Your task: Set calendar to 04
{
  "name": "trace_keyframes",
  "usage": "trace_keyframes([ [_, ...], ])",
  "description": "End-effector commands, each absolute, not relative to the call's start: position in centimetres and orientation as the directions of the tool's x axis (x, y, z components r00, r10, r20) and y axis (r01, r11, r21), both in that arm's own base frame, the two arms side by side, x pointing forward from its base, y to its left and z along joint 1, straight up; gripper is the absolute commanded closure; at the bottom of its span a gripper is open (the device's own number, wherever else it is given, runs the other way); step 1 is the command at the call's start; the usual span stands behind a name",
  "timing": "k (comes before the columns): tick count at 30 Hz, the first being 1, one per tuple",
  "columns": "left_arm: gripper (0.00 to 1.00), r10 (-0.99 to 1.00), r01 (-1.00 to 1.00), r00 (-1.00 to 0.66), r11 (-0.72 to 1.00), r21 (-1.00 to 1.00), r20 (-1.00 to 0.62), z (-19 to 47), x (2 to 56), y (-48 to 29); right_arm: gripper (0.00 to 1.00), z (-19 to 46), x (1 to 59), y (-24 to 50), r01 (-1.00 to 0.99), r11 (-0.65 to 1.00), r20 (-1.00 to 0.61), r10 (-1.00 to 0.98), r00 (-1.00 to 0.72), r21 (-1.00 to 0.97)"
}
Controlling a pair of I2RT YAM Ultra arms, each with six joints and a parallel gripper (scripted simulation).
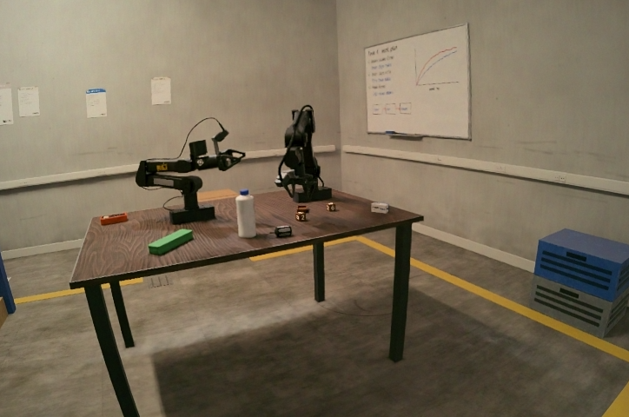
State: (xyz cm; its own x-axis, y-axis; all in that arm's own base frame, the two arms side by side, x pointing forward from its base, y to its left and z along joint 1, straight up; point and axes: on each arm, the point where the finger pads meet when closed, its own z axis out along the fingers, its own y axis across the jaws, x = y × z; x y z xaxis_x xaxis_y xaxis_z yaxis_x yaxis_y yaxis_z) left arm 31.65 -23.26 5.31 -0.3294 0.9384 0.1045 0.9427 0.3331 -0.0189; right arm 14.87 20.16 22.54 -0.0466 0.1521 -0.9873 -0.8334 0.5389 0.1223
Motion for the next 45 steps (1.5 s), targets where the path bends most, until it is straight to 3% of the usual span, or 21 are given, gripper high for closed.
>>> trace_keyframes([
  [1, 0.00, 0.836, 0.834, -0.545, 0.548, -0.057, 0.068, 6.0, 32.1, -23.7, 0.00, 24.0, 14.6, 19.9, -0.839, 0.533, -0.982, 0.189, -0.008, 0.109],
  [12, 0.00, 0.503, 0.488, -0.858, 0.861, -0.141, 0.100, 6.1, 32.4, -23.4, 0.00, 24.0, 14.6, 19.9, -0.839, 0.533, -0.982, 0.189, -0.008, 0.109],
  [14, 0.00, 0.503, 0.488, -0.858, 0.861, -0.141, 0.100, 6.1, 32.4, -23.4, 0.00, 24.0, 14.6, 19.9, -0.839, 0.533, -0.982, 0.189, -0.008, 0.109],
  [23, 0.00, 0.116, 0.079, -0.975, 0.979, -0.188, 0.192, 6.3, 32.7, -23.2, 0.00, 24.0, 14.6, 19.9, -0.839, 0.533, -0.982, 0.189, -0.008, 0.109],
  [32, 0.00, -0.174, -0.232, -0.944, 0.954, -0.189, 0.281, 6.6, 33.2, -23.1, 0.00, 24.0, 14.6, 19.9, -0.839, 0.533, -0.982, 0.189, -0.008, 0.109],
  [37, 0.00, -0.397, -0.476, -0.841, 0.866, -0.154, 0.368, 6.9, 33.5, -22.9, 0.00, 24.0, 14.6, 19.9, -0.839, 0.533, -0.982, 0.189, -0.008, 0.109],
  [45, 0.00, -0.599, -0.701, -0.662, 0.707, -0.090, 0.451, 7.3, 34.2, -22.5, 0.00, 24.0, 14.6, 19.9, -0.839, 0.533, -0.982, 0.189, -0.008, 0.109],
])
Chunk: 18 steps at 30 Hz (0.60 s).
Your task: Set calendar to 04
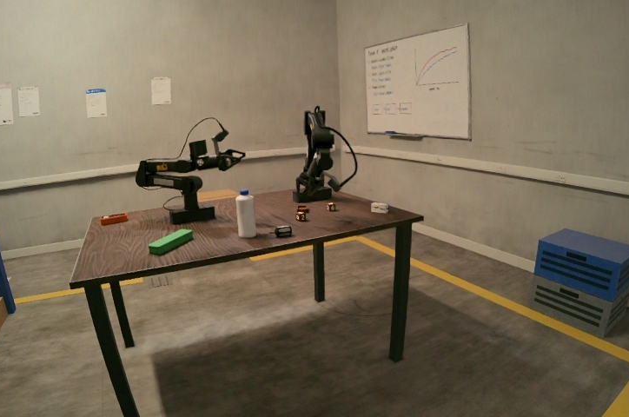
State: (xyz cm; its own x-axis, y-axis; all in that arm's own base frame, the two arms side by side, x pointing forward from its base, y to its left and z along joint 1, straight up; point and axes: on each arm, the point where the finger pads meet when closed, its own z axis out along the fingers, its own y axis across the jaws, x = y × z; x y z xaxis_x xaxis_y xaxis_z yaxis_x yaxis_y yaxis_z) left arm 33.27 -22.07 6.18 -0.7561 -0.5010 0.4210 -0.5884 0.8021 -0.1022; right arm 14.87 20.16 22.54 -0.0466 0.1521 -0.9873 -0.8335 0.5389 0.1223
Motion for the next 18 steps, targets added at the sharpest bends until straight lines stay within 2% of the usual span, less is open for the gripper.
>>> trace_keyframes([
  [1, 0.00, -0.606, -0.709, -0.653, 0.700, -0.086, 0.454, 7.31, 34.27, -22.46, 0.00, 24.03, 14.61, 19.86, -0.839, 0.533, -0.982, 0.189, -0.008, 0.109],
  [18, 0.00, -0.605, -0.705, -0.660, 0.704, -0.087, 0.445, 7.22, 34.45, -22.16, 0.00, 24.03, 14.61, 19.86, -0.839, 0.533, -0.982, 0.189, -0.008, 0.109],
])
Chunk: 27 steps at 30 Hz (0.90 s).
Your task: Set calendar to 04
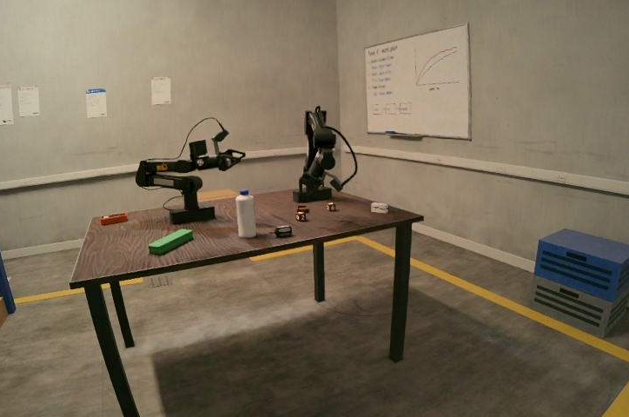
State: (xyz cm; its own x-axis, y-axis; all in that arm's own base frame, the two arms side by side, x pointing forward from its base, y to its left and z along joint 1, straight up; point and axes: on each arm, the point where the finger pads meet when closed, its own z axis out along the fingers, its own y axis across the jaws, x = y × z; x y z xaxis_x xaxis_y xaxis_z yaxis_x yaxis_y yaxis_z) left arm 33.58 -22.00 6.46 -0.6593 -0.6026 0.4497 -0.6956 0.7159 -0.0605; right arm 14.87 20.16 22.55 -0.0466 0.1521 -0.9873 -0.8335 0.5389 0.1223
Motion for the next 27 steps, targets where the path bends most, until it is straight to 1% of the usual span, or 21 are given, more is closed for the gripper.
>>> trace_keyframes([
  [1, 0.00, -0.605, -0.705, -0.660, 0.704, -0.087, 0.445, 7.2, 34.5, -22.2, 0.00, 24.0, 14.6, 19.9, -0.839, 0.533, -0.982, 0.189, -0.008, 0.109],
  [5, 0.00, -0.605, -0.705, -0.660, 0.704, -0.087, 0.445, 7.2, 34.5, -22.2, 0.00, 24.0, 14.6, 19.9, -0.839, 0.533, -0.982, 0.189, -0.008, 0.109],
  [9, 0.45, -0.672, -0.749, -0.634, 0.658, -0.084, 0.384, 6.9, 35.3, -21.2, 0.00, 25.0, 14.5, 20.0, -0.844, 0.527, -0.980, 0.200, 0.008, 0.101],
  [13, 0.45, -0.773, -0.822, -0.557, 0.566, -0.065, 0.305, 6.2, 35.7, -18.9, 0.00, 25.9, 14.5, 20.8, -0.851, 0.516, -0.982, 0.187, -0.004, 0.101],
  [17, 0.45, -0.877, -0.901, -0.428, 0.431, -0.036, 0.220, 5.3, 34.4, -15.1, 0.00, 28.5, 14.3, 22.6, -0.873, 0.477, -0.984, 0.175, -0.021, 0.103],
  [19, 0.45, -0.877, -0.901, -0.428, 0.431, -0.036, 0.220, 5.3, 34.4, -15.1, 0.00, 28.5, 14.3, 22.6, -0.873, 0.477, -0.984, 0.175, -0.021, 0.103],
  [27, 0.45, -0.975, -0.979, -0.204, 0.202, -0.030, 0.090, 3.7, 31.3, -9.5, 0.00, 31.8, 14.4, 27.6, -0.909, 0.403, -0.990, 0.130, -0.059, 0.107],
])
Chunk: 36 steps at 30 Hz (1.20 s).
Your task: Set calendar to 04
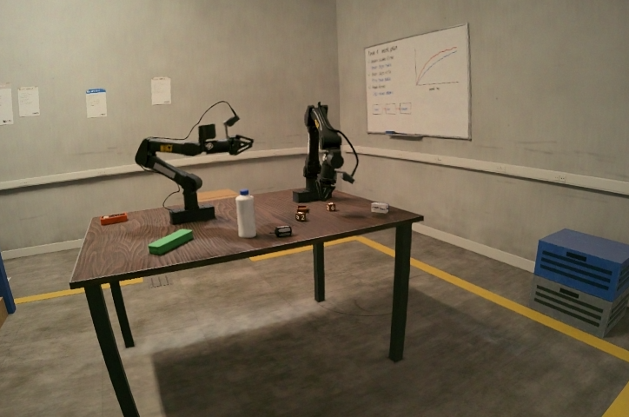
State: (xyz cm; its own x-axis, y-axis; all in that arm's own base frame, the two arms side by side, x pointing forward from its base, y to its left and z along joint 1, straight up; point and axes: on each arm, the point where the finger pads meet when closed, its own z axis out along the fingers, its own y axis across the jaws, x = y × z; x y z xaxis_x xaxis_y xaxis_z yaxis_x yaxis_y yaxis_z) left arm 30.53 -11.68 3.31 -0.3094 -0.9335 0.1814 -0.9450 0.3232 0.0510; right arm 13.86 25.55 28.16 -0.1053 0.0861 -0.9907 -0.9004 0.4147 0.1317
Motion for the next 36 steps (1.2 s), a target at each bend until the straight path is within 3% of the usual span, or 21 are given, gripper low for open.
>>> trace_keyframes([
  [1, 0.45, -0.981, -0.984, -0.179, 0.177, -0.031, 0.076, 3.5, 30.9, -8.9, 0.00, 32.0, 14.5, 28.4, -0.913, 0.394, -0.991, 0.121, -0.066, 0.109],
  [7, 0.45, -0.999, -0.998, -0.052, 0.052, -0.038, 0.014, 2.3, 28.2, -6.0, 0.00, 30.5, 15.1, 34.0, -0.929, 0.350, -0.993, 0.021, -0.120, 0.119],
  [15, 0.45, -1.000, -1.000, -0.018, 0.018, -0.014, 0.000, 1.7, 26.1, -4.9, 0.00, 28.6, 15.2, 38.0, -0.938, 0.322, -0.987, -0.053, -0.150, 0.125],
  [36, 0.45, -1.000, -1.000, -0.027, 0.027, -0.007, -0.008, 0.2, 26.4, -4.5, 0.00, 28.4, 15.1, 38.5, -0.940, 0.316, -0.986, -0.061, -0.153, 0.126],
])
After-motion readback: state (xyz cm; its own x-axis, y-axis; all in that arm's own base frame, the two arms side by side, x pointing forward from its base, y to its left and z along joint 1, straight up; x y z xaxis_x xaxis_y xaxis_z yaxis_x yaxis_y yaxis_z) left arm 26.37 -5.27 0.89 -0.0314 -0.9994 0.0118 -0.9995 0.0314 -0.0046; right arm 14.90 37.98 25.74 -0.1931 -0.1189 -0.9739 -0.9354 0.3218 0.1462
